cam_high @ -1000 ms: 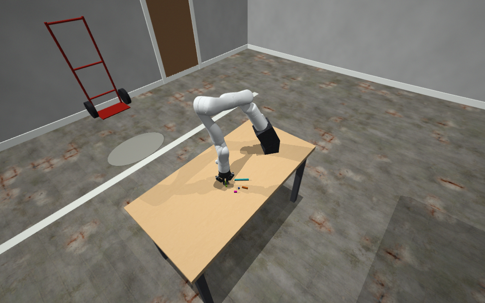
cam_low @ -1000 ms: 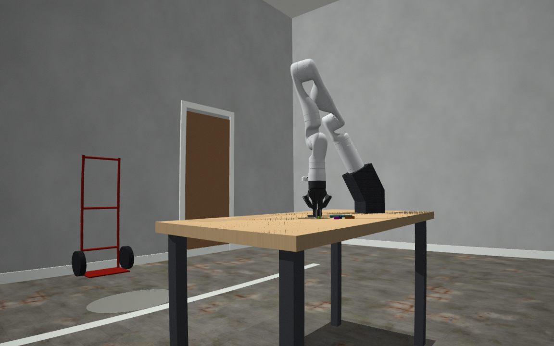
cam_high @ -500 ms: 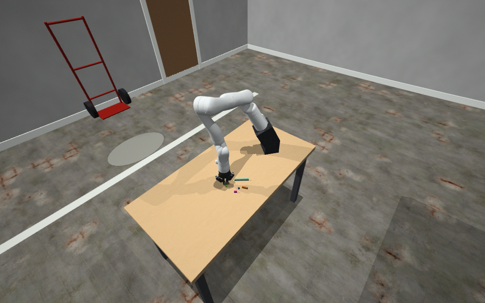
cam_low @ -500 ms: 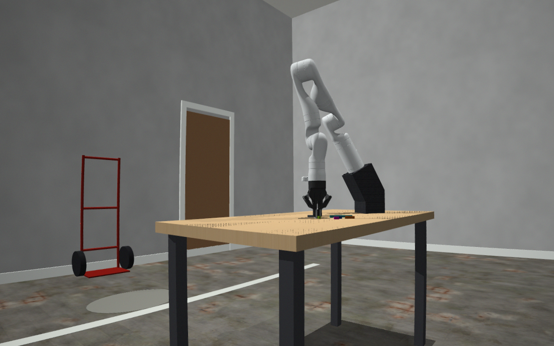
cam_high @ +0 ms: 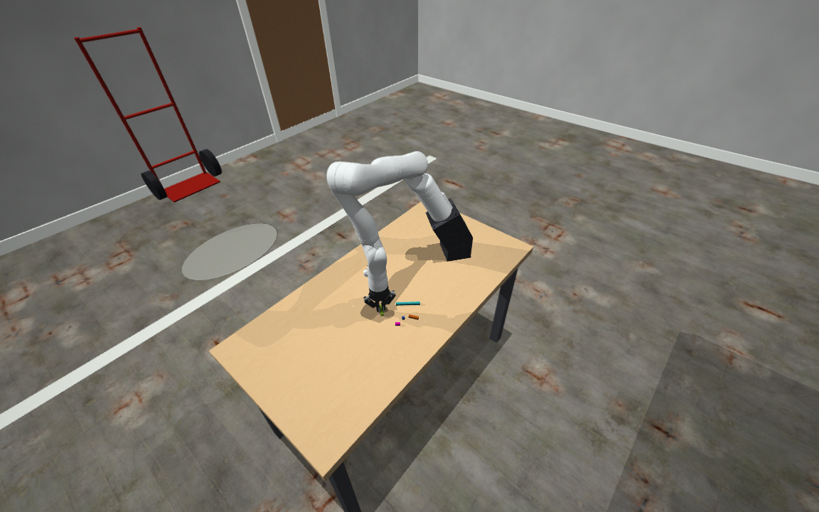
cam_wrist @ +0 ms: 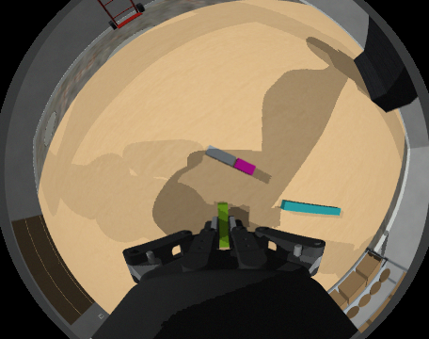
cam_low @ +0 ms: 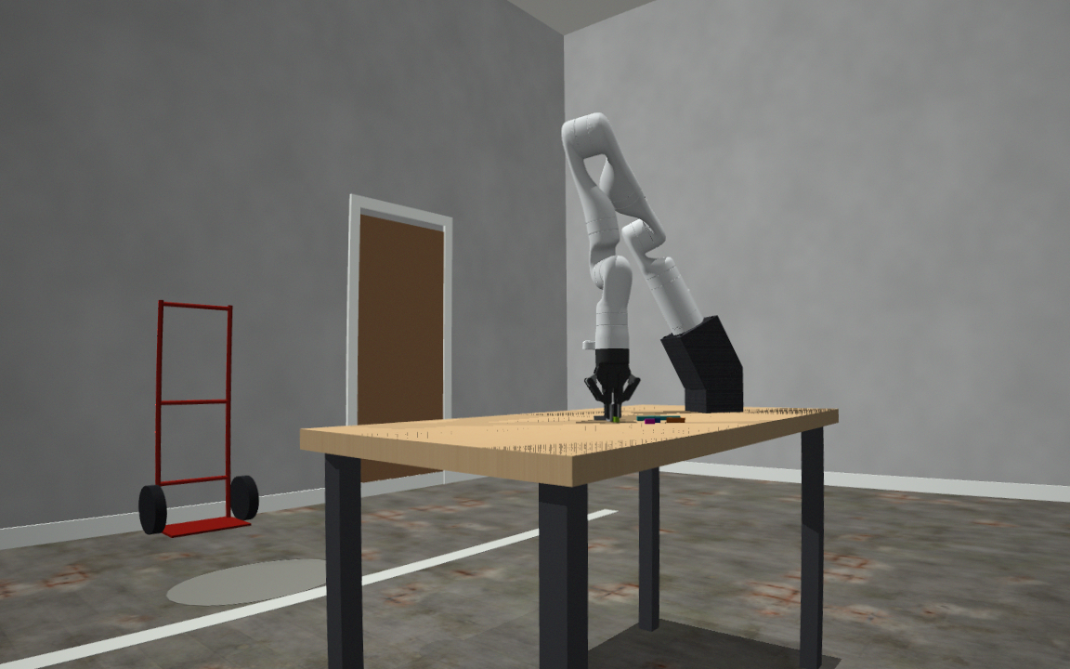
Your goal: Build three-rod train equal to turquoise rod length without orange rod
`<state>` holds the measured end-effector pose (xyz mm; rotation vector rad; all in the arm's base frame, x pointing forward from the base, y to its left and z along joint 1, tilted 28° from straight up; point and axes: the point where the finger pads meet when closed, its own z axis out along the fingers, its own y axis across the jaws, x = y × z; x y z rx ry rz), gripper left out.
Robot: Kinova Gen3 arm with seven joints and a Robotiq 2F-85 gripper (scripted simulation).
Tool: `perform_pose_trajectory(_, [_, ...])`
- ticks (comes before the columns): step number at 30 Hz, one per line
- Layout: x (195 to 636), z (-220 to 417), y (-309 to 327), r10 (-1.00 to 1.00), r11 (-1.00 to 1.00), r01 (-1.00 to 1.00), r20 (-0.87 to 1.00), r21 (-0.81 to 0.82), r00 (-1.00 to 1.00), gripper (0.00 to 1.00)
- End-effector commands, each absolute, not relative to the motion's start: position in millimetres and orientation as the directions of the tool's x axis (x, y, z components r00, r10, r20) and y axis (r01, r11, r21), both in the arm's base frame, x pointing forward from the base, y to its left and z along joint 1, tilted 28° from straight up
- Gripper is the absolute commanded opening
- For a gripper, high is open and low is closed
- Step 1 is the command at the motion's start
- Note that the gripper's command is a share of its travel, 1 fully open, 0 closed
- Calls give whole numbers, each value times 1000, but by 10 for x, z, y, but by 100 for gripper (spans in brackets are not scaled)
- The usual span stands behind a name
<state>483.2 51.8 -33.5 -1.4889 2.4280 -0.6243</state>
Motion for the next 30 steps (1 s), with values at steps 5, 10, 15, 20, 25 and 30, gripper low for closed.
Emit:
perform_pose_trajectory(5, [4749, -128, 588, -889, 393, -792, 27, -468, -457, 5])
perform_pose_trajectory(10, [4616, 162, 665, -889, 393, -792, 27, -468, -457, 5])
perform_pose_trajectory(15, [4505, 404, 729, -889, 393, -792, 27, -468, -457, 5])
perform_pose_trajectory(20, [4465, 491, 752, -889, 393, -792, 27, -468, -457, 5])
perform_pose_trajectory(25, [4443, 538, 765, -889, 393, -792, 27, -468, -457, 5])
perform_pose_trajectory(30, [4443, 538, 765, -889, 393, -792, 27, -468, -457, 5])
